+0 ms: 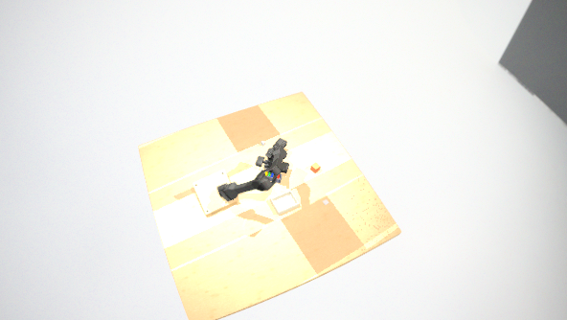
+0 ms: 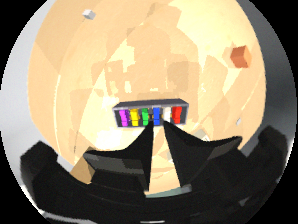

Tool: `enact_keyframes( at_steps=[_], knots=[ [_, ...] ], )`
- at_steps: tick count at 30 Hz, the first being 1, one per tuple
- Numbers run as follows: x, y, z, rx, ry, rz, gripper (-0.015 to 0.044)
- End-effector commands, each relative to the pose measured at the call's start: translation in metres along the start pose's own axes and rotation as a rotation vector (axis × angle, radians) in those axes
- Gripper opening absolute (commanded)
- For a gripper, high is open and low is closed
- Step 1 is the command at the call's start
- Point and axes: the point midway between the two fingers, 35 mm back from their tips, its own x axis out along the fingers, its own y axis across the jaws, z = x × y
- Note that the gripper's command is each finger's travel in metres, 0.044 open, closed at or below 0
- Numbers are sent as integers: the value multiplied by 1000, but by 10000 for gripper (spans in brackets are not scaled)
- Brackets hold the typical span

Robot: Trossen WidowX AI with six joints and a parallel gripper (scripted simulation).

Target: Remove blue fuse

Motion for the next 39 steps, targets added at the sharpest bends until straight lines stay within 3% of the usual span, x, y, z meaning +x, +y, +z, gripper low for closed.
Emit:
enact_keyframes(
  at_steps=[1, 39],
  knots=[
    [4, 1, -1, -8, 5, -1, 69],
    [29, 0, -2, -8, 6, -3, 69]
  ],
)
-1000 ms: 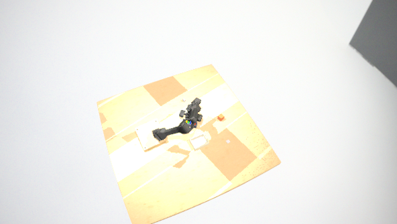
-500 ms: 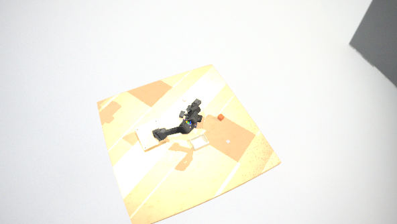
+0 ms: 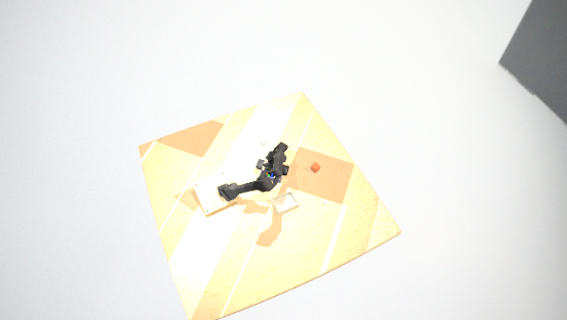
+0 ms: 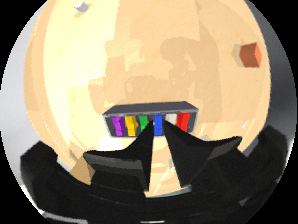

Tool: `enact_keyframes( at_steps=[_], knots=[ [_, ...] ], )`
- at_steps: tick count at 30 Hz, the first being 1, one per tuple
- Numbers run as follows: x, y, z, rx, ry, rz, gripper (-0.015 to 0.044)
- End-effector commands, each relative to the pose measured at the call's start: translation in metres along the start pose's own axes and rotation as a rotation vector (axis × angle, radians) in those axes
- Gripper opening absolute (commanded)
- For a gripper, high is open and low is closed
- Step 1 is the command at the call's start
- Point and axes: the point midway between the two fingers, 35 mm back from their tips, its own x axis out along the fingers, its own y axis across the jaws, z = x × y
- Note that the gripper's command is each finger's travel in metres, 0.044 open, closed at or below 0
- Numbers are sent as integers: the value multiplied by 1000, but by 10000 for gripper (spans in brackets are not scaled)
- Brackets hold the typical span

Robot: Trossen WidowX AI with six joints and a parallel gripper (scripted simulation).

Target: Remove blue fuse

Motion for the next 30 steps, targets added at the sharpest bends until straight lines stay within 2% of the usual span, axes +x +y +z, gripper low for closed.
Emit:
enact_keyframes(
  at_steps=[1, 10, 30],
  knots=[
    [0, 0, 0, 0, 0, 0, 62],
    [0, 0, 0, 0, 0, 0, 2],
    [-8, 0, 0, -2, 0, 0, 0]
  ],
)
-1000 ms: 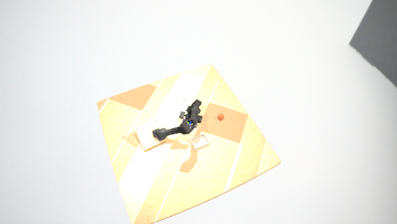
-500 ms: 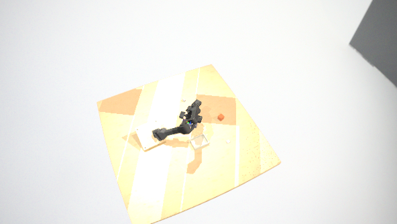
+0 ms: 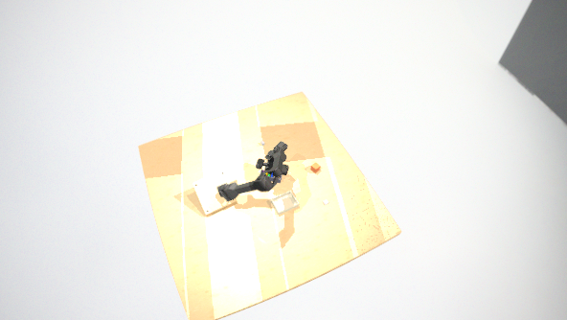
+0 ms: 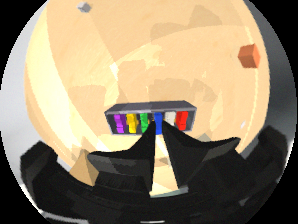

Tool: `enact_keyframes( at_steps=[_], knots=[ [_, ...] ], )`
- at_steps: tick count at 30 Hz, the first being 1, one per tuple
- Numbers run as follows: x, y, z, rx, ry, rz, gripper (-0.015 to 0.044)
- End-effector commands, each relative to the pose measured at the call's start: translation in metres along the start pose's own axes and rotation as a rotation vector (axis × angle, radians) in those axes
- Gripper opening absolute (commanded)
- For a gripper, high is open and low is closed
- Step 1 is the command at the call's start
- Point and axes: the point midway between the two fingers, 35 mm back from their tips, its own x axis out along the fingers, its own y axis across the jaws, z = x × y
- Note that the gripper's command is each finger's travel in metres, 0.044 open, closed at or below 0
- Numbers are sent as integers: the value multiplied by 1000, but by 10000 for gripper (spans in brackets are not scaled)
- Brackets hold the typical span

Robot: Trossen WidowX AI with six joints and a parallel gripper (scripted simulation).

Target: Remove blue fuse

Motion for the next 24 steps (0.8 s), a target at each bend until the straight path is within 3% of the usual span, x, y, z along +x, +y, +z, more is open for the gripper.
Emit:
enact_keyframes(
  at_steps=[1, 24],
  knots=[
    [-3, 0, 1, 6, -2, 0, 0],
    [-14, 0, 1, 4, -2, 0, 0]
  ],
)
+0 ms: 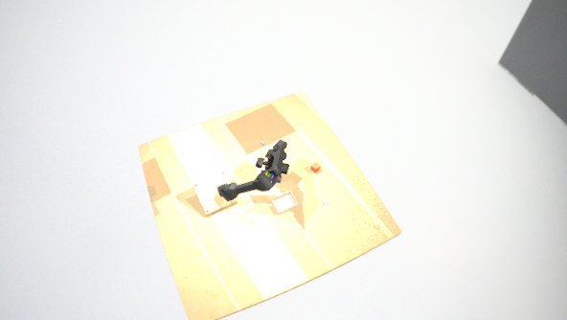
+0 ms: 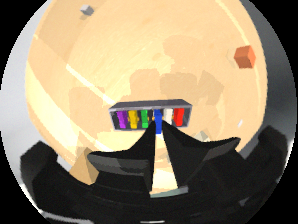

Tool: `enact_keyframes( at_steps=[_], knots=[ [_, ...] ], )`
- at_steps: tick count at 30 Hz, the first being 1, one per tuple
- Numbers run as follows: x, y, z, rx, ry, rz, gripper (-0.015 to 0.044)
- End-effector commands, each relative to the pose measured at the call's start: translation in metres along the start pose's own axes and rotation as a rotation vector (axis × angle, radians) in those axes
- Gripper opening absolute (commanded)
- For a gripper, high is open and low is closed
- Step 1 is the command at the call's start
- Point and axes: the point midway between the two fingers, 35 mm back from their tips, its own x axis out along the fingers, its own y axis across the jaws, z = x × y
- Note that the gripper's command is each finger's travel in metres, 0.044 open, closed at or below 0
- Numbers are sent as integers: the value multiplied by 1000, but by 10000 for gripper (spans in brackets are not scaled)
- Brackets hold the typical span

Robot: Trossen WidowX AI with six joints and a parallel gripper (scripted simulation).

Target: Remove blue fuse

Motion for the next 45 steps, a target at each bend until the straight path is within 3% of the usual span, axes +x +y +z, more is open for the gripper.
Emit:
enact_keyframes(
  at_steps=[1, 45],
  knots=[
    [-3, 0, 1, 7, -3, 2, 0],
    [-31, 0, 0, 3, -2, 1, 0]
  ],
)
